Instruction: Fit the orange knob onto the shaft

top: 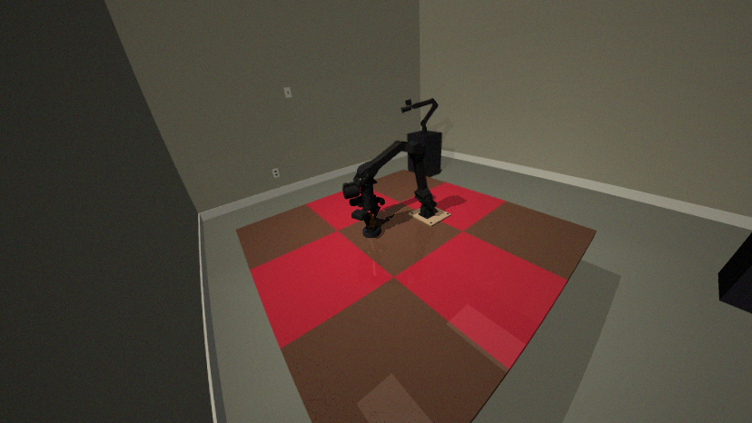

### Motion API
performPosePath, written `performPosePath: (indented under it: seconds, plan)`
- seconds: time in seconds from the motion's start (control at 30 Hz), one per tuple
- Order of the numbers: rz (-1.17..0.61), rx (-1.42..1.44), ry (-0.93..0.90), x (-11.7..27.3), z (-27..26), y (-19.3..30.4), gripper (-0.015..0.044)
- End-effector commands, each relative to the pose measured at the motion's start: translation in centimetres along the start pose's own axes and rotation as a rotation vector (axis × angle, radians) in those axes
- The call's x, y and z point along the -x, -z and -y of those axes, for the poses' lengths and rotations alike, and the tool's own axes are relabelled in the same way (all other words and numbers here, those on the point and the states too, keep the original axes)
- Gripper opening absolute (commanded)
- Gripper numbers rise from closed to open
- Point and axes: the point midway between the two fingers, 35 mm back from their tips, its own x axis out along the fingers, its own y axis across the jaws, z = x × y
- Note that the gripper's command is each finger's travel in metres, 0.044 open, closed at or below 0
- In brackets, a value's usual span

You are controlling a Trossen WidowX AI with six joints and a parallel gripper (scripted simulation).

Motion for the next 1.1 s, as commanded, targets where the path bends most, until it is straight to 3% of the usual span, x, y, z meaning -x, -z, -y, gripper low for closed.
performPosePath:
  seconds: [0.0,0.23,0.8,1.07]
  plan:
    - [-0.004,0.034,0.001,-0.24,0.04,0.08,0.0000]
    - [0.000,0.007,0.000,-0.04,0.01,0.01,0.0000]
    - [0.000,0.007,0.000,-0.04,0.01,0.01,0.0440]
    - [0.000,0.007,0.000,0.18,-0.02,-0.02,0.0440]
